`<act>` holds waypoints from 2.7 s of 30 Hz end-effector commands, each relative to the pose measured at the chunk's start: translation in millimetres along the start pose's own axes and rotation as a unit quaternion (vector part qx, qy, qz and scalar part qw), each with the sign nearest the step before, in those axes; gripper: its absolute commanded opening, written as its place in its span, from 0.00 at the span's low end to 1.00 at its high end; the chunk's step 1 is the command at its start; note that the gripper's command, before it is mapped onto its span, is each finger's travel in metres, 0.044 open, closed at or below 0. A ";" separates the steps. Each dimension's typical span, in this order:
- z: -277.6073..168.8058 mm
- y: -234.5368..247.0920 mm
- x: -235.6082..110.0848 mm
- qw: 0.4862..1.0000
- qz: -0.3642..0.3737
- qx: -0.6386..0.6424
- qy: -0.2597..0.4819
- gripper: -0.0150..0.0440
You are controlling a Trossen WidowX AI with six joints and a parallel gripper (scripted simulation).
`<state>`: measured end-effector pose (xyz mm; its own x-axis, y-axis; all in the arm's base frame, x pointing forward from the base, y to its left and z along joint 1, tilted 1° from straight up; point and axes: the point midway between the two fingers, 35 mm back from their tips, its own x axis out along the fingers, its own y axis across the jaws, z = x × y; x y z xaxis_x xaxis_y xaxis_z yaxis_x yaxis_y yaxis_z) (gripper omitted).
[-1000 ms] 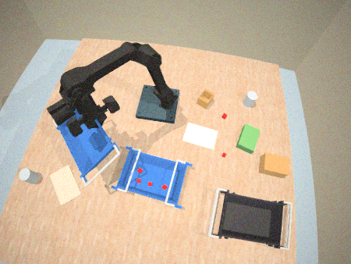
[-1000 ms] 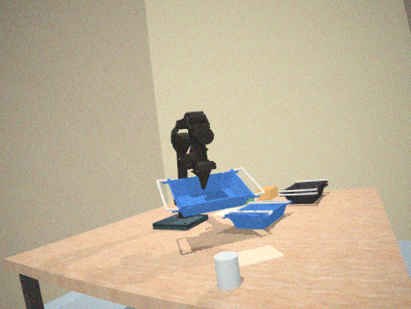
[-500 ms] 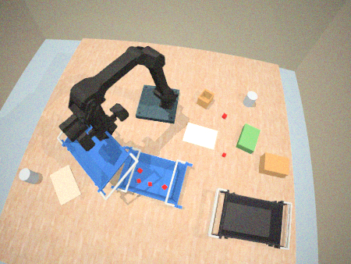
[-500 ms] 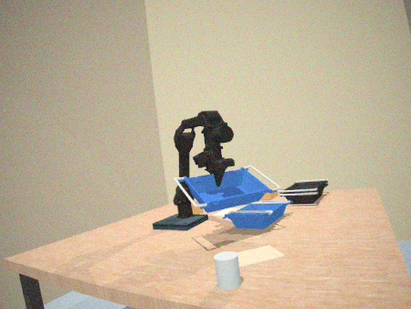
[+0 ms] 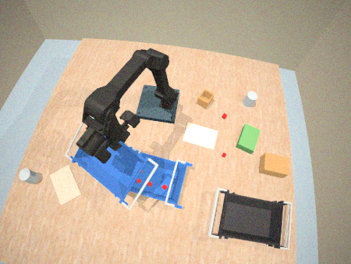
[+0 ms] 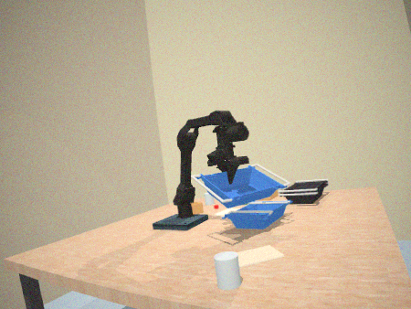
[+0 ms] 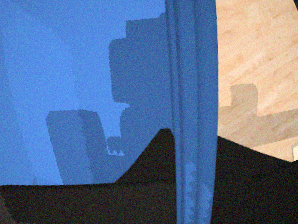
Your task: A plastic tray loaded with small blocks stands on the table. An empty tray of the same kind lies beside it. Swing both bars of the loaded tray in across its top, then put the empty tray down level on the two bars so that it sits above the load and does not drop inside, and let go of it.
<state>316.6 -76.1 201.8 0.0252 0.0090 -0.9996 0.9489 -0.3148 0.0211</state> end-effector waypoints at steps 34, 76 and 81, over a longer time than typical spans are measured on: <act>-119.3 -36.1 -4.3 0.985 0.008 -0.173 0.003 0.25; -118.7 -35.7 -4.3 0.985 0.008 -0.173 0.003 0.25; -118.9 -35.3 -1.1 0.985 0.008 -0.173 0.003 0.25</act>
<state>318.8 48.4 202.6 0.0220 0.0142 -0.9997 0.9994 0.0278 0.0223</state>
